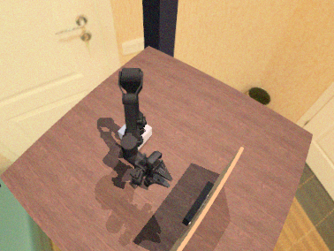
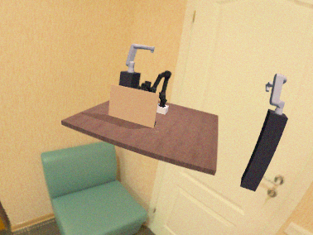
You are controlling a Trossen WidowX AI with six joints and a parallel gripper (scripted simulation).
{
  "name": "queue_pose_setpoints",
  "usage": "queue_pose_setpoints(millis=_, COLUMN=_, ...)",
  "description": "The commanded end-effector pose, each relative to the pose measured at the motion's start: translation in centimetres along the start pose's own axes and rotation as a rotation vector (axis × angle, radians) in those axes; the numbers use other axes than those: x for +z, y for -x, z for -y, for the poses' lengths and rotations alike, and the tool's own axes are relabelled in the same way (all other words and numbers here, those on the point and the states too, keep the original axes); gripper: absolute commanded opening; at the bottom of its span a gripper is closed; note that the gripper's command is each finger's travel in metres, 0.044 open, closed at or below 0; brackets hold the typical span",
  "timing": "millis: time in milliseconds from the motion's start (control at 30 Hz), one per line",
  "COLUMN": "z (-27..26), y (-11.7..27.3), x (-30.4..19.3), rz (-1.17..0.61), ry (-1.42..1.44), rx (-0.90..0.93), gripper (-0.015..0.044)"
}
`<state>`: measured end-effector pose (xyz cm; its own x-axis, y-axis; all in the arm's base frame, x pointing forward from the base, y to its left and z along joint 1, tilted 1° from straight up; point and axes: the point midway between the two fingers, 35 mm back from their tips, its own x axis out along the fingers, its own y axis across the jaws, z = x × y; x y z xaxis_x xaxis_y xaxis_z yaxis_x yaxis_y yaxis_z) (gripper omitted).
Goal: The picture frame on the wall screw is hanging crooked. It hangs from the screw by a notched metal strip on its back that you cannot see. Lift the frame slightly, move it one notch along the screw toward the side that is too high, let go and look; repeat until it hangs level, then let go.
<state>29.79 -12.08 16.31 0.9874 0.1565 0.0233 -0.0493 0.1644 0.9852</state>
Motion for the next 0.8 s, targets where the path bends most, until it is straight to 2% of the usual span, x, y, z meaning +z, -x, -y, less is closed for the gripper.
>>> queue_pose_setpoints(millis=0, z=-1.0, y=2.6, x=-0.5, rz=-0.006, ry=0.043, rx=-0.005, gripper=0.0260)
queue_pose_setpoints(millis=233, z=-2.3, y=7.0, x=-2.2, rz=-0.015, ry=0.130, rx=-0.008, gripper=0.0260)
queue_pose_setpoints(millis=767, z=-2.3, y=7.1, x=-2.2, rz=-0.015, ry=0.132, rx=-0.008, gripper=0.0260)
